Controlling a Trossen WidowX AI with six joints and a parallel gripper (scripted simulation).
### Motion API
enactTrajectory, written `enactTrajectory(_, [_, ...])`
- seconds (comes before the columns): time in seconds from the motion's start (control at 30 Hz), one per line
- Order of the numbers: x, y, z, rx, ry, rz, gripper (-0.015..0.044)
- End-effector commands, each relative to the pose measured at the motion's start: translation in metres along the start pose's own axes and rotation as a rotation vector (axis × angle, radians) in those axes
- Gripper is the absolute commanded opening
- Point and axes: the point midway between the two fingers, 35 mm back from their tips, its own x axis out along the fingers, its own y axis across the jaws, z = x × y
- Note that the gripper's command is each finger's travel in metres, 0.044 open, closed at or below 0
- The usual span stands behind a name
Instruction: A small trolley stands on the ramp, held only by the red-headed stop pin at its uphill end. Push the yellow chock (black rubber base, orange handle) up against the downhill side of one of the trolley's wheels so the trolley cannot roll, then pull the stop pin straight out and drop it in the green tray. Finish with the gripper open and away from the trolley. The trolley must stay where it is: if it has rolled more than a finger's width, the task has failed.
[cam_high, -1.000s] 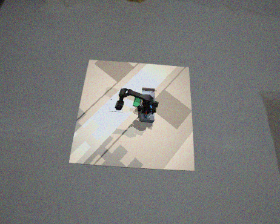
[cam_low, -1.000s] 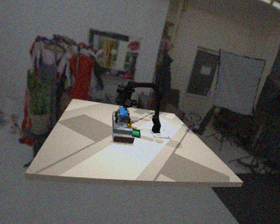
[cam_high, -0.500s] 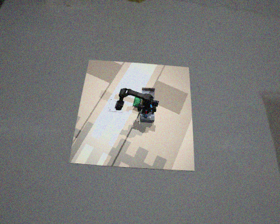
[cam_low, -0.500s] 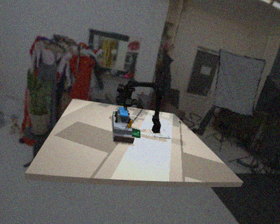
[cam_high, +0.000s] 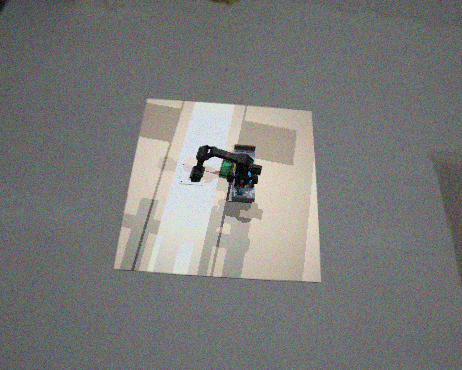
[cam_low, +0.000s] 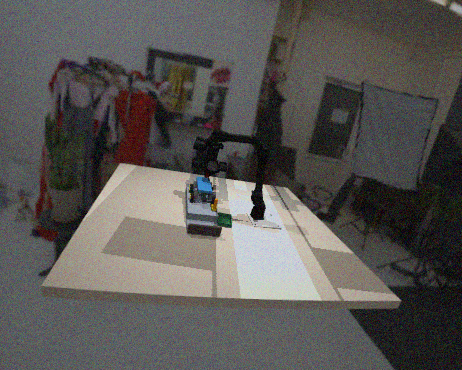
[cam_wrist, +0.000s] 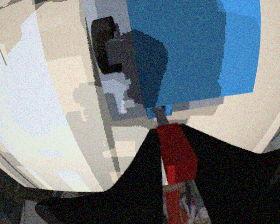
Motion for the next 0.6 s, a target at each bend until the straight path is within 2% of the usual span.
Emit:
enactTrajectory(0.0, [-0.004, -0.001, -0.002, 0.006, 0.006, -0.003, 0.0000])
enactTrajectory(0.57, [-0.015, -0.002, -0.006, 0.006, 0.006, -0.003, 0.0000])
